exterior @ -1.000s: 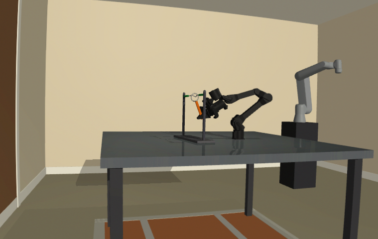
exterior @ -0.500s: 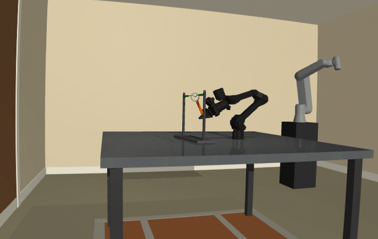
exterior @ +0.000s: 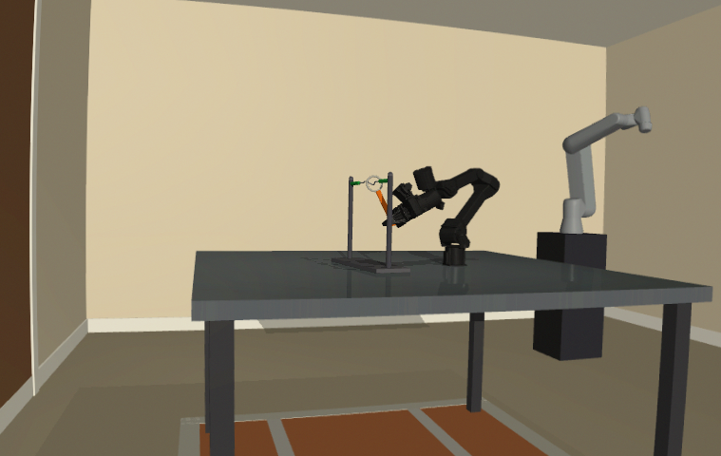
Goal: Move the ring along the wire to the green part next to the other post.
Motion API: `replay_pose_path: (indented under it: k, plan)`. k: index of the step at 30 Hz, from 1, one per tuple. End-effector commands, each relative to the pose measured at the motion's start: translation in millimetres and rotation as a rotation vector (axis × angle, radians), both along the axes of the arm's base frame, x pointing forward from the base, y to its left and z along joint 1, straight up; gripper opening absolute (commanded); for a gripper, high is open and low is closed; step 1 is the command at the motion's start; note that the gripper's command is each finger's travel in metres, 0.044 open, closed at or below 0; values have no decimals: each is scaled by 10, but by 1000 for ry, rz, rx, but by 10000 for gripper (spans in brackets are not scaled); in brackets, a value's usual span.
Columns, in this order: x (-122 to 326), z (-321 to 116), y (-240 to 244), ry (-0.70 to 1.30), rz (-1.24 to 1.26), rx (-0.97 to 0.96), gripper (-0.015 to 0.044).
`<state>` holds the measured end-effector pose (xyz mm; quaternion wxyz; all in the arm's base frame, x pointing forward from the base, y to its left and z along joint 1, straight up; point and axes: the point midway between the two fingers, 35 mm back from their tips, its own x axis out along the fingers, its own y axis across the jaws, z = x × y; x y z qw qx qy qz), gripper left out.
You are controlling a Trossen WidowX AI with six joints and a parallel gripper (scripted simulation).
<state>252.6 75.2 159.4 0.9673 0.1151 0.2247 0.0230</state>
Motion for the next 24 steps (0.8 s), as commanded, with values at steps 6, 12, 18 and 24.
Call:
replay_pose_path:
  k: [6, 12, 18, 24]
  plan:
    - [19, 31, 8, -19, 49, -48, -150]
    - [18, 25, -19, -29, 101, -101, -150]
    - [16, 20, -33, -38, 143, -144, -150]
    - [13, 18, -22, -45, 175, -174, -150]
